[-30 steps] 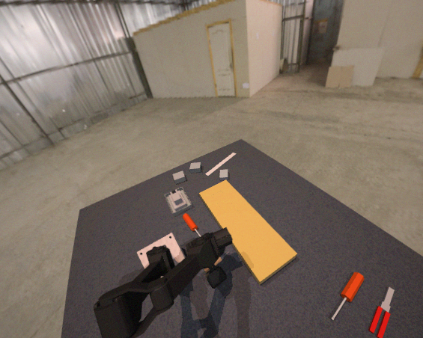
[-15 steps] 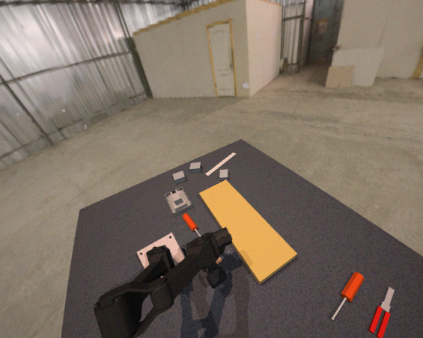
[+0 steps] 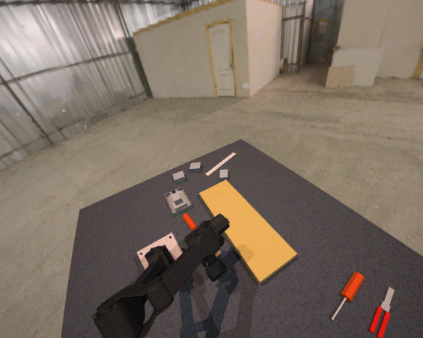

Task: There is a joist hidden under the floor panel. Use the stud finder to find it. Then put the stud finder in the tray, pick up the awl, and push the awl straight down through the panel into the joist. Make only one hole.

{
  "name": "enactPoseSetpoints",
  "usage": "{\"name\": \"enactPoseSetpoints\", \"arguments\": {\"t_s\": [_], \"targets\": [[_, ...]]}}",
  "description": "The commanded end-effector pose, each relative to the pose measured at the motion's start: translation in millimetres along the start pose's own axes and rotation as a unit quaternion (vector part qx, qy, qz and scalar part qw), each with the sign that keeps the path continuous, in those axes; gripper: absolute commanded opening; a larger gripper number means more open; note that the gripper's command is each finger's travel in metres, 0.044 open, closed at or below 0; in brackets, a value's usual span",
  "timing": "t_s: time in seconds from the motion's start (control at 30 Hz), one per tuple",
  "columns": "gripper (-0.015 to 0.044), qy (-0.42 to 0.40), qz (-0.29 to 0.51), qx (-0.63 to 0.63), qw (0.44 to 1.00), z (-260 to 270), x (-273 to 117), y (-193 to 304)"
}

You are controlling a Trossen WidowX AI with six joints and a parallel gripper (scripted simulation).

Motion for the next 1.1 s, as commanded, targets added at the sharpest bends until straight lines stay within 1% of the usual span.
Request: {"name": "enactPoseSetpoints", "arguments": {"t_s": [0.0,0.47,0.6,0.7,0.83,1.07], "targets": [[0.0,-0.004,-0.003,0.003,1.0,1,-17,-1],[0.0,0.01,-0.001,0.005,1.0,-4,-74,11],[0.0,0.007,-0.006,0.017,1.0,-4,-76,12],[0.0,-0.012,-0.027,0.065,0.997,0,-74,11],[0.0,-0.054,-0.065,0.159,0.984,9,-72,7],[0.0,-0.14,-0.118,0.318,0.93,22,-71,-2]]}}
Point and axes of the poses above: the point midway between the two fingers, 35 mm back from their tips, its own x axis out along the fingers, its own z axis across the jaws, y = z × x, the point moved 3 cm from there along -x, back along the fingers, and after that the axes turned 11 degrees about x, right-handed, at the moved point
